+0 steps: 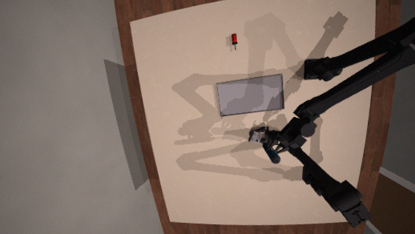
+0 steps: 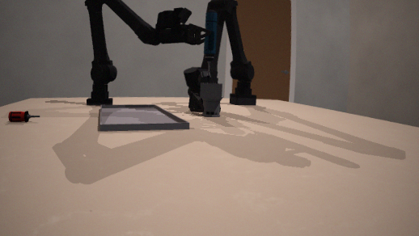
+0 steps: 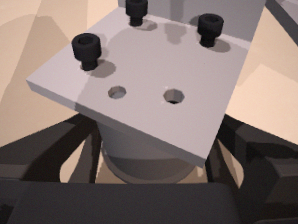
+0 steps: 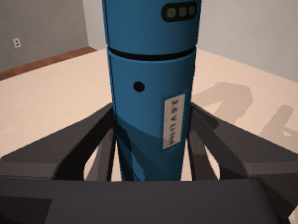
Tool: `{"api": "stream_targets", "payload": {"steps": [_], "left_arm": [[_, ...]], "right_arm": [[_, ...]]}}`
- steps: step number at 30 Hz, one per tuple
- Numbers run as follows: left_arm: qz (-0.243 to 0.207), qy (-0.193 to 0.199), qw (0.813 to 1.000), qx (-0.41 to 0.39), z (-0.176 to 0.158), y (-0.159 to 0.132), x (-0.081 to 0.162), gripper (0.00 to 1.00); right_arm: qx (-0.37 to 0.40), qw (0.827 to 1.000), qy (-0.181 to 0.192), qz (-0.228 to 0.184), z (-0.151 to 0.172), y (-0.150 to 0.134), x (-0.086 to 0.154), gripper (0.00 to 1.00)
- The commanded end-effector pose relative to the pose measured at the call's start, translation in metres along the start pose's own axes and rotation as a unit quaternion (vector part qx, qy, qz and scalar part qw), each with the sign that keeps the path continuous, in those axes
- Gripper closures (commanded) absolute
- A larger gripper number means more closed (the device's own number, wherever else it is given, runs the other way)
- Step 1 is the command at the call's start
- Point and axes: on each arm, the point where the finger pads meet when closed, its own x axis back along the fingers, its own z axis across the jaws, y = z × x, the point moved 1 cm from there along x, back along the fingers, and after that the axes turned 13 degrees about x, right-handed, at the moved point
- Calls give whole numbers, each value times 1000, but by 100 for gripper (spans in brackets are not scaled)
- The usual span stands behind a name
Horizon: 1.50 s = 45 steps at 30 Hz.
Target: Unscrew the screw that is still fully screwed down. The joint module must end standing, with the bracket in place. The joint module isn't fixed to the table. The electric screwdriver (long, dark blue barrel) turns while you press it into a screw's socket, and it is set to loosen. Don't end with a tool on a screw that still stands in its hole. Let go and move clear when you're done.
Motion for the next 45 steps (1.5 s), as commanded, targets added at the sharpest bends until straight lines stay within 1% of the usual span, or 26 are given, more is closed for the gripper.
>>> {"api": "stream_targets", "payload": {"steps": [1, 4, 27, 28, 38, 39, 44, 45], "left_arm": [[2, -5, 1000, -8, 0, -11, 4, 41], [2, -5, 1000, -8, 0, -11, 4, 41], [2, -5, 1000, -8, 0, -11, 4, 41], [2, -5, 1000, -8, 0, -11, 4, 41], [2, -5, 1000, -8, 0, -11, 4, 41], [2, -5, 1000, -8, 0, -11, 4, 41], [2, -5, 1000, -8, 0, -11, 4, 41], [2, -5, 1000, -8, 0, -11, 4, 41]], "right_arm": [[1, 998, -11, -65, -9, 66, -18, 58], [1, 998, -9, -58, -7, 60, -20, 58], [1, 998, -9, -58, -8, 60, -20, 58], [1, 998, -11, -64, -9, 66, -16, 58], [1, 998, -10, -61, -9, 65, -3, 58], [1, 999, -7, -51, -6, 54, 1, 58], [1, 999, -8, -51, -7, 54, 1, 58], [2, 999, -4, -35, -3, 38, 8, 58]]}}
